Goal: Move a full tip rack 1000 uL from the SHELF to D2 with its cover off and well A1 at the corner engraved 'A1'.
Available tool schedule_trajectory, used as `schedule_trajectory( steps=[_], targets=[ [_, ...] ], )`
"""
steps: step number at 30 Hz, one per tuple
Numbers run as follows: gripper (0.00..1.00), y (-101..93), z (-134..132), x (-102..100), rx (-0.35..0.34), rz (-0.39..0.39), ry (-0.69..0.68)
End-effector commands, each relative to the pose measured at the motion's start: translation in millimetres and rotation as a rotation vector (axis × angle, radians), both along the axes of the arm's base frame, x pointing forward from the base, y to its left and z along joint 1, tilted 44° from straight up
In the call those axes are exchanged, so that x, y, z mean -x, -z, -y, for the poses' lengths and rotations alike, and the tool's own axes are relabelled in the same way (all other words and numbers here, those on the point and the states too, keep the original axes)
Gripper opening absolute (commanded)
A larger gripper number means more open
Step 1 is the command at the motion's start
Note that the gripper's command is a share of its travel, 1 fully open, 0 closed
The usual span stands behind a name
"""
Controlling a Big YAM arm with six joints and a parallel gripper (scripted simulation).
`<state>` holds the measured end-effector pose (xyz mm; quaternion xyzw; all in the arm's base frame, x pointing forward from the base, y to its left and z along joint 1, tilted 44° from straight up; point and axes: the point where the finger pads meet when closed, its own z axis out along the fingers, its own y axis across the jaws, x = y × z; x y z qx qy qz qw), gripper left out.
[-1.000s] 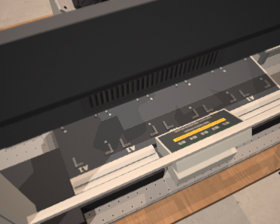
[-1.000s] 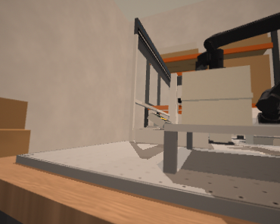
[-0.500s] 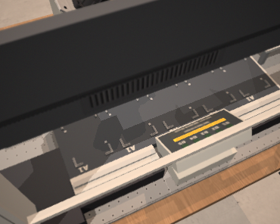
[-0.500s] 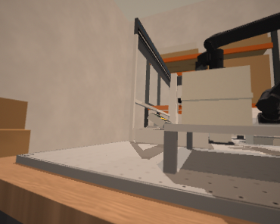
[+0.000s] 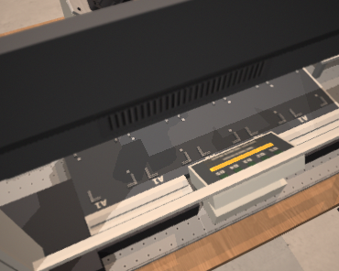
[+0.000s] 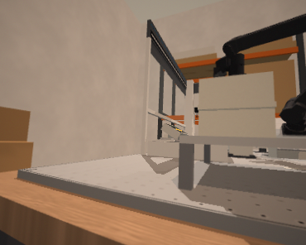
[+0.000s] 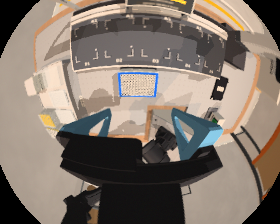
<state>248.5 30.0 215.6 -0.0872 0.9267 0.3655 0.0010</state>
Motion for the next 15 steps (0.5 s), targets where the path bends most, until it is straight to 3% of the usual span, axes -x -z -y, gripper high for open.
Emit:
schedule_trajectory(
  steps=[1,15],
  targets=[
    [1.00,-6.2,3.0,-1.3,0.004,0.002,0.015],
    [1.00,-6.4,4.7,-1.7,0.020,-0.175,0.213]
  ],
)
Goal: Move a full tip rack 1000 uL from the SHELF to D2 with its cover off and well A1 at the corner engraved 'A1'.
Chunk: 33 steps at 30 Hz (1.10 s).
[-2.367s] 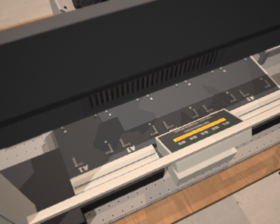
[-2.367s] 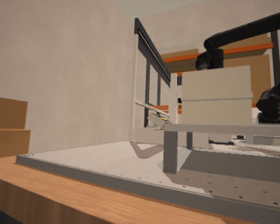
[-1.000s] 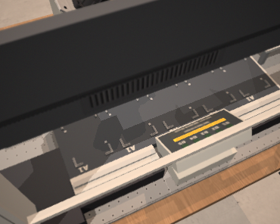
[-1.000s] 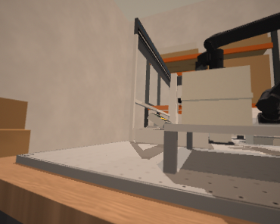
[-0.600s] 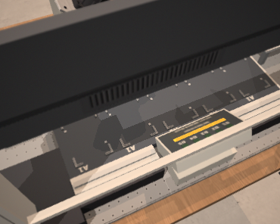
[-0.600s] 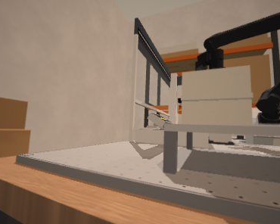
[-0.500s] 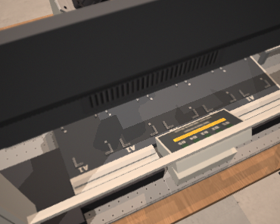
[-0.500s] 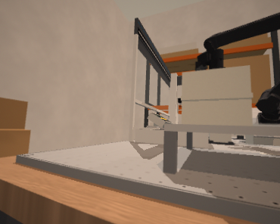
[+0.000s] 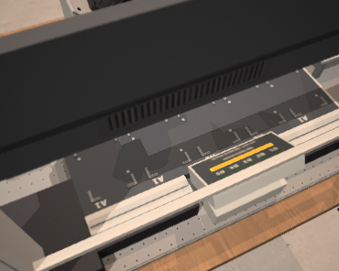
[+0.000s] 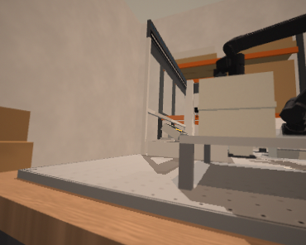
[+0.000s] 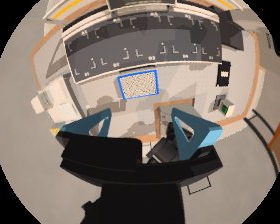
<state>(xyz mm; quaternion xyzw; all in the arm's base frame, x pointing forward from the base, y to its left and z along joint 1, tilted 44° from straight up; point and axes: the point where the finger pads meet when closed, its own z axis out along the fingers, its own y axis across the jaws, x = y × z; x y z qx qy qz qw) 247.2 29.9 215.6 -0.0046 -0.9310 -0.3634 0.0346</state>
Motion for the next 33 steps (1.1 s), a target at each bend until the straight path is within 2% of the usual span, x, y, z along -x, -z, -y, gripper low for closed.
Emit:
schedule_trajectory(
  steps=[1,29,33],
  targets=[
    [1.00,-6.4,4.6,-3.0,0.008,-0.042,0.067],
    [1.00,-6.4,4.7,-3.0,0.037,-0.393,0.449],
    [1.00,-6.4,4.7,-3.0,0.038,-0.397,0.453]
  ],
)
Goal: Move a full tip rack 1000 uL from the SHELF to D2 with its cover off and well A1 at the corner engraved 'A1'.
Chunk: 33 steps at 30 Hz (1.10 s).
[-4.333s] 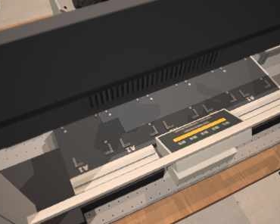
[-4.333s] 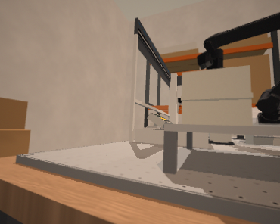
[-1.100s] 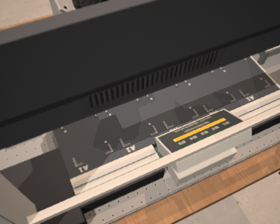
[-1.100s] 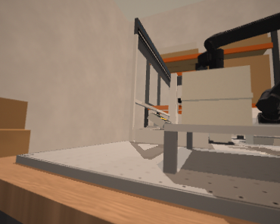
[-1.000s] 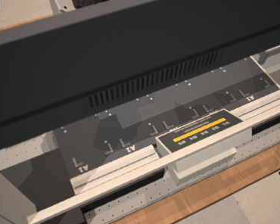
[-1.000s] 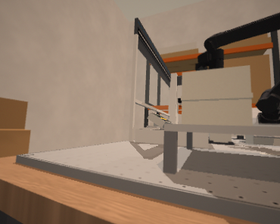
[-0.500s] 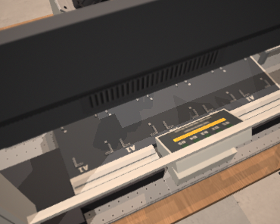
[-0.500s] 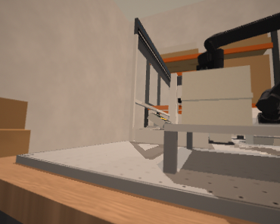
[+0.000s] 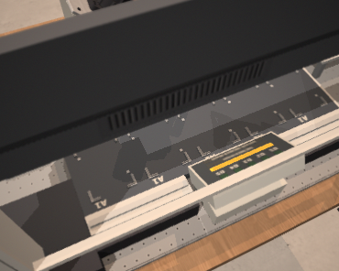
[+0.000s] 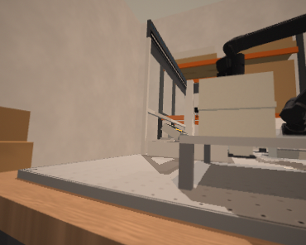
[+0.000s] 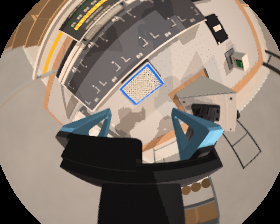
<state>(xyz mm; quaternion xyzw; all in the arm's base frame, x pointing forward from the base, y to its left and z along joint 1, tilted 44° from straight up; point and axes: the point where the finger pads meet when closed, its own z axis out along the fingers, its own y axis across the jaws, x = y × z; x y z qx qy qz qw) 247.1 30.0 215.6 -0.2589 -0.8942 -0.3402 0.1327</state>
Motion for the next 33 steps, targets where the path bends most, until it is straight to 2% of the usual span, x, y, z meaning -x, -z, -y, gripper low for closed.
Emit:
schedule_trajectory(
  steps=[1,31,33],
  targets=[
    [1.00,-6.4,4.7,-3.0,0.008,-0.022,0.046],
    [1.00,-6.4,4.7,-3.0,0.008,-0.020,0.043],
    [1.00,-3.1,5.2,2.8,0.009,-0.055,0.082]
  ],
)
